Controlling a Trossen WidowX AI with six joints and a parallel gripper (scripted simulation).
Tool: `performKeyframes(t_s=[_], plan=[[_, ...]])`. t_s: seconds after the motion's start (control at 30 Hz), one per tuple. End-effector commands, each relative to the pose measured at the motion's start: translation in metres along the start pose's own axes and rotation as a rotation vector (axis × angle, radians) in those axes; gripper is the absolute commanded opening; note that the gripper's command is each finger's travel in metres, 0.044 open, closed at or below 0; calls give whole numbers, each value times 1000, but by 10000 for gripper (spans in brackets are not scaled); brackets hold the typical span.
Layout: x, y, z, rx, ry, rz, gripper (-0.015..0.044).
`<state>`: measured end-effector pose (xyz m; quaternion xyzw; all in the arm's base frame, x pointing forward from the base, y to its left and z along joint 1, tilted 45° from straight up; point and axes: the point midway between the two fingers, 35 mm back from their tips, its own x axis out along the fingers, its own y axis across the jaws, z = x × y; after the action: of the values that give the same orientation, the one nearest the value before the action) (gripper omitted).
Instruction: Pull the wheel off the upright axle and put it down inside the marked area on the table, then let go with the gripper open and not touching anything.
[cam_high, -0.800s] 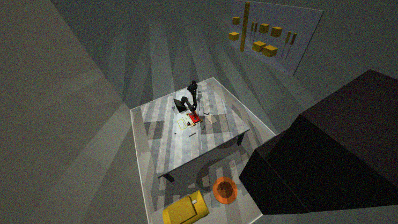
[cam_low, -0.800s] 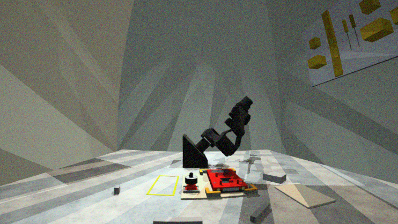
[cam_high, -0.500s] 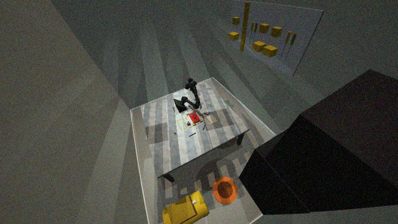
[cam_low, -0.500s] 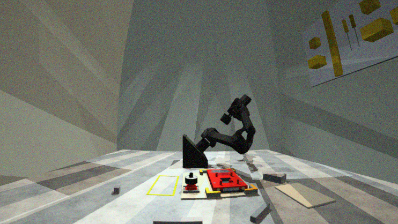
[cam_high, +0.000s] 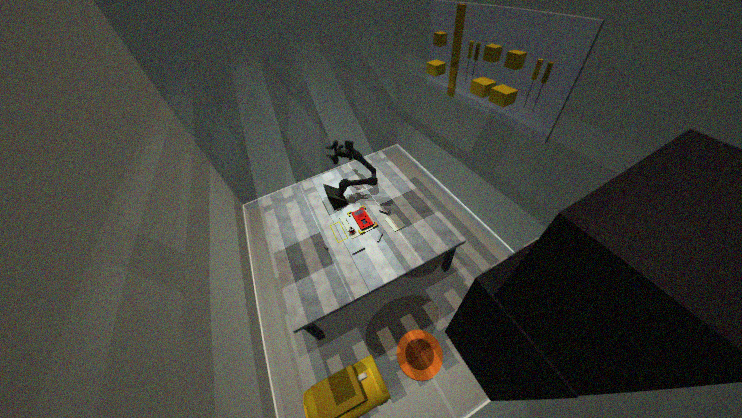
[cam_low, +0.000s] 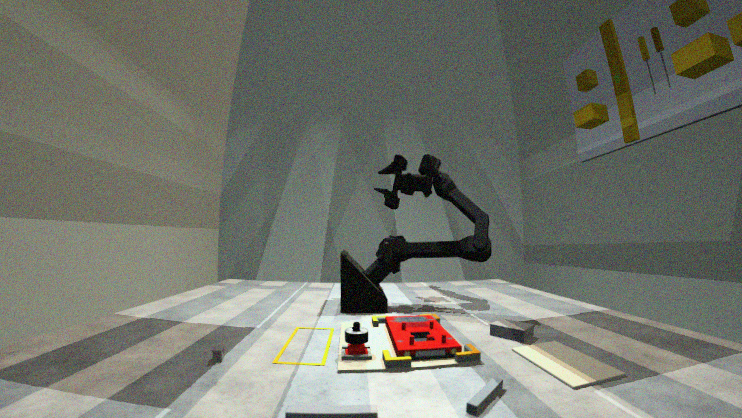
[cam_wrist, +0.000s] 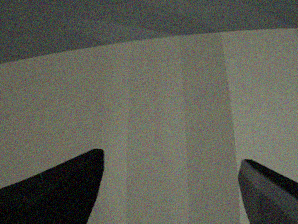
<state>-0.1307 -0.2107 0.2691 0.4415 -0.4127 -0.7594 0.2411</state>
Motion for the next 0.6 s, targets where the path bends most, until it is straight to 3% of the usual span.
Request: performKeyframes(t_s=[0.0, 0.27, 0.57], plan=[[14, 7, -50, -111, 214, -53, 300], [16, -2, -167, -372, 649, -188, 300], [-29, -46, -289, -703, 1075, -366, 300]])
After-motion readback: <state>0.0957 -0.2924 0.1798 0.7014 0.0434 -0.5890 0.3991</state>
